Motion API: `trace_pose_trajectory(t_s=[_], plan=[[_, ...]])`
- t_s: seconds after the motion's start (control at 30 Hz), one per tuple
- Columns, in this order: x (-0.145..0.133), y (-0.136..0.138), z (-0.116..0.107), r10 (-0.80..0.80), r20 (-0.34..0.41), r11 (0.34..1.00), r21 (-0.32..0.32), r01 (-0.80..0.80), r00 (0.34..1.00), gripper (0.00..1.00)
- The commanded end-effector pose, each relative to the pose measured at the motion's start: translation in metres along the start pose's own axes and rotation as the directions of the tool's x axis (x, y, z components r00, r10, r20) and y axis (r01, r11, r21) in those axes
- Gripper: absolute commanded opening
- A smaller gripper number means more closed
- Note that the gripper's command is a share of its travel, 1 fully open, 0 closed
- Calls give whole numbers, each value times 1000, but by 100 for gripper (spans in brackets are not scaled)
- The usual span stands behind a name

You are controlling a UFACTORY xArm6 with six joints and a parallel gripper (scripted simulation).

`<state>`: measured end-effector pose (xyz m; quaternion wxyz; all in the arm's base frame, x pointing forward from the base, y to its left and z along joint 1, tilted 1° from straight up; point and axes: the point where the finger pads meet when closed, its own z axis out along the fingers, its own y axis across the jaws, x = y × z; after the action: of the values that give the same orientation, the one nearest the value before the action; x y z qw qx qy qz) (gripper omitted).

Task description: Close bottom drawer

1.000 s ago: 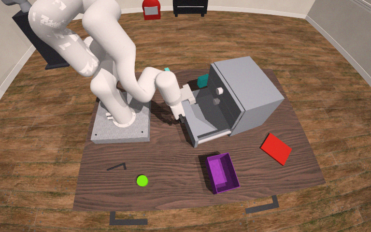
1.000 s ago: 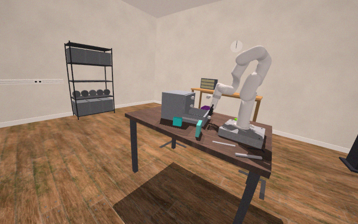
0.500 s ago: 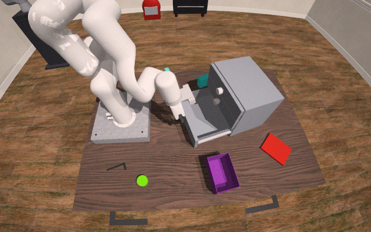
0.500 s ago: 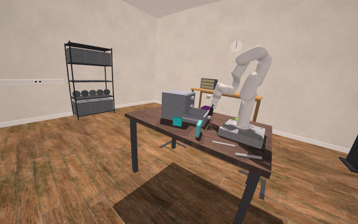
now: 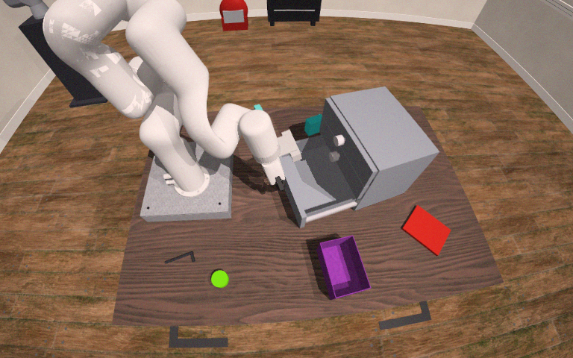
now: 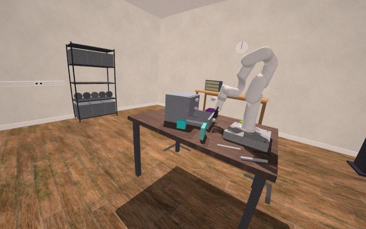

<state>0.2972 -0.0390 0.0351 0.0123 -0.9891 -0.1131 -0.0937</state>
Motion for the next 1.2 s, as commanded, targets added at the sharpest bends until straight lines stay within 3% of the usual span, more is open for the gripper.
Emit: trace_pose_trajectory(t_s=[0.0,0.43,1.17], plan=[[1,0,-1,0,-3,1000,-1,0,1000,60],[1,0,2,0,-3,1000,-1,0,1000,60],[-6,0,30,0,-3,1000,-1,0,1000,60]])
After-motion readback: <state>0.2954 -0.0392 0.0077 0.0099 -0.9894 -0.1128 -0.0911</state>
